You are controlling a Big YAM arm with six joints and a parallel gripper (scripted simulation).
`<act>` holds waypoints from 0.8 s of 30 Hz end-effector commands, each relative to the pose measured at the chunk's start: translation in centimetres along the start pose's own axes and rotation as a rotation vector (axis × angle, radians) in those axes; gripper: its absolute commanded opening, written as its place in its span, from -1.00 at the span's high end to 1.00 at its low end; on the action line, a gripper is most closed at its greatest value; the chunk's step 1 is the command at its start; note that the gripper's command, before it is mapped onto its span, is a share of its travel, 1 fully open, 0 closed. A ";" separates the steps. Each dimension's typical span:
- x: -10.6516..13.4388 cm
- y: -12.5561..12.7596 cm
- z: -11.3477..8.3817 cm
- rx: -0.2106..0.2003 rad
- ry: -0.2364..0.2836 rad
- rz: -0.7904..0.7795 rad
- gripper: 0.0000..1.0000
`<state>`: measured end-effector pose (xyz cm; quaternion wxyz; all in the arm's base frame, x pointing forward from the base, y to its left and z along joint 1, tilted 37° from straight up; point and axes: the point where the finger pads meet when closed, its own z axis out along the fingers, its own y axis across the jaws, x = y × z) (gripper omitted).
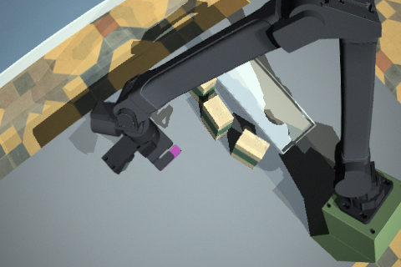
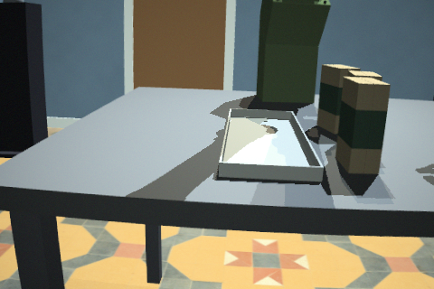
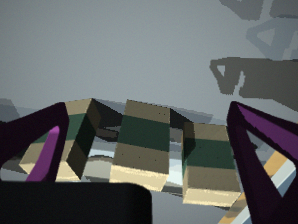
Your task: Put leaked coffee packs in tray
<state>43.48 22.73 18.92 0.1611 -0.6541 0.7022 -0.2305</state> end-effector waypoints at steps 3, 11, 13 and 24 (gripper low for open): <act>4.0 -0.1 0.2 0.031 -0.029 0.272 -1.00; 8.7 2.6 1.7 0.024 -0.058 0.540 -1.00; 9.9 3.5 2.0 0.022 -0.066 0.612 -1.00; 14.8 7.7 3.6 0.018 -0.104 0.933 -1.00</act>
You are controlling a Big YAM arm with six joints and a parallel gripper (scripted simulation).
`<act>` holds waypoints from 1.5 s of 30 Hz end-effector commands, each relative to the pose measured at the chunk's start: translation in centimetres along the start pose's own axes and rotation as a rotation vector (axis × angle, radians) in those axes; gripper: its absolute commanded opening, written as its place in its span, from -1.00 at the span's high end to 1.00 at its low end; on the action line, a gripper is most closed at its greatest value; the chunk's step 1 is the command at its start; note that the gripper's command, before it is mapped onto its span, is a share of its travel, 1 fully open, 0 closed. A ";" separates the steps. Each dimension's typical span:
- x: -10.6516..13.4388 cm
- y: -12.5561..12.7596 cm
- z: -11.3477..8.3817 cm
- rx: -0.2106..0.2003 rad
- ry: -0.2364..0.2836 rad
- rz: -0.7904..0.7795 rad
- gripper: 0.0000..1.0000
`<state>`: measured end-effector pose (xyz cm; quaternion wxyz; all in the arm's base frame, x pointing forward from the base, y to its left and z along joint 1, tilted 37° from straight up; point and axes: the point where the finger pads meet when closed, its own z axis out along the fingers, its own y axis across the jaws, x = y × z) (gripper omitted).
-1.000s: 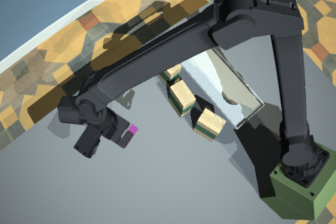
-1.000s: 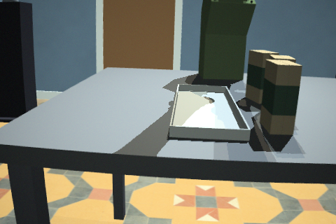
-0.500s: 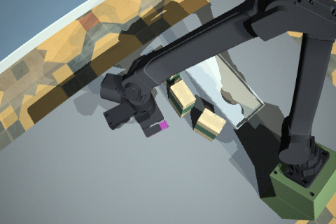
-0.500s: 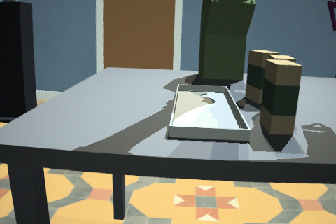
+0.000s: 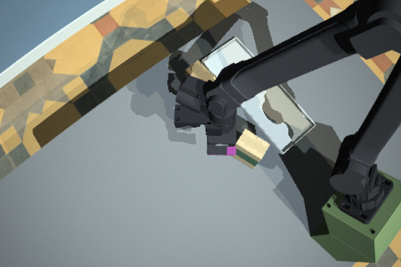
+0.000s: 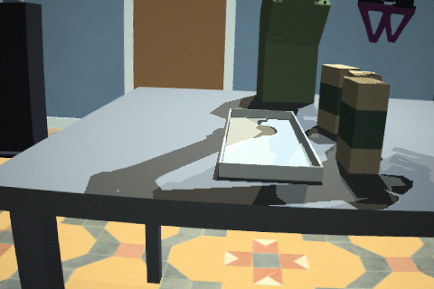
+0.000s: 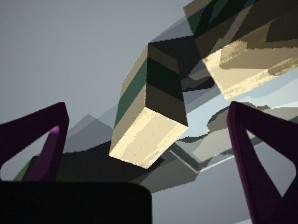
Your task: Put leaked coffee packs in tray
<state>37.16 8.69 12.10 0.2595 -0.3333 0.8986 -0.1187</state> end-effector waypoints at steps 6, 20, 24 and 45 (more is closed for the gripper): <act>5.4 -0.7 0.3 0.017 -0.076 0.383 -1.00; 7.7 -0.8 0.7 0.018 -0.113 0.555 -1.00; 8.4 -0.3 1.0 0.011 -0.093 0.552 -1.00; 8.4 -0.3 1.0 0.011 -0.093 0.551 -0.55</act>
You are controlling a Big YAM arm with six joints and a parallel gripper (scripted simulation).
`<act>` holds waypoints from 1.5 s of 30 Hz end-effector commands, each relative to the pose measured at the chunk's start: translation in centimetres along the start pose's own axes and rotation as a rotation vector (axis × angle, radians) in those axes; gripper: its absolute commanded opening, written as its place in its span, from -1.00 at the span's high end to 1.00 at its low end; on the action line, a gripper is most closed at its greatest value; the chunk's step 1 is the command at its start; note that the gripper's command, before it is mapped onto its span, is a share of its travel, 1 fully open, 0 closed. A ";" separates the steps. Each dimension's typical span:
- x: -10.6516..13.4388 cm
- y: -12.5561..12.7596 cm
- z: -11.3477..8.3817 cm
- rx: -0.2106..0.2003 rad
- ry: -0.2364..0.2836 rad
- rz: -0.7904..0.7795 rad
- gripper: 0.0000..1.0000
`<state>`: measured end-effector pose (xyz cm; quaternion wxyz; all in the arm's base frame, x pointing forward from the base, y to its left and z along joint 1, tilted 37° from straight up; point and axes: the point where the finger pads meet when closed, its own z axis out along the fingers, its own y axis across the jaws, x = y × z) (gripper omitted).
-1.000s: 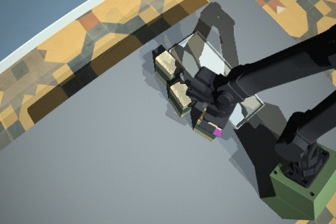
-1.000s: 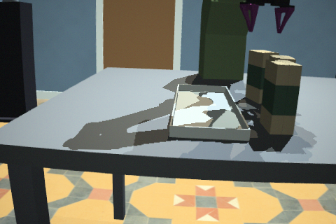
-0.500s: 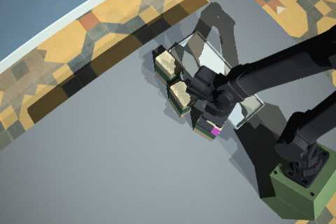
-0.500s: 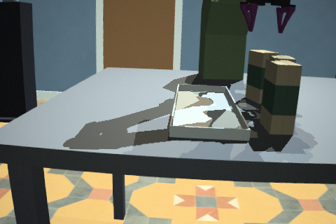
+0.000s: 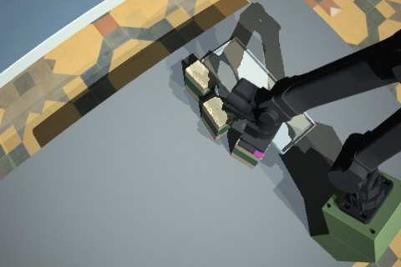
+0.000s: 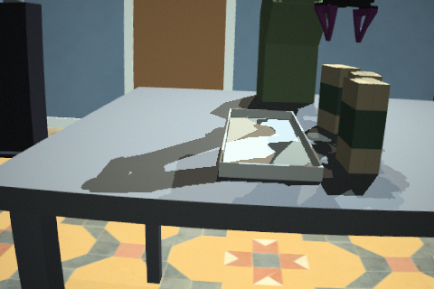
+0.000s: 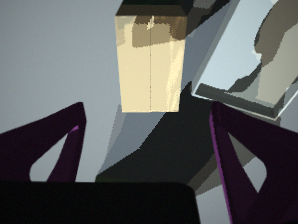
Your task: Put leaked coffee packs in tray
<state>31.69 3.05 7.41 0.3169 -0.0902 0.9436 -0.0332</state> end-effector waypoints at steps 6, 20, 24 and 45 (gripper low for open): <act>-1.0 -0.4 -0.1 0.007 -0.014 0.019 -0.55; -0.4 -0.6 4.3 0.007 -0.005 0.003 -0.55; -1.2 -0.7 3.7 0.010 -0.035 0.005 -0.55; -0.5 -0.6 4.0 0.007 -0.008 0.004 -0.55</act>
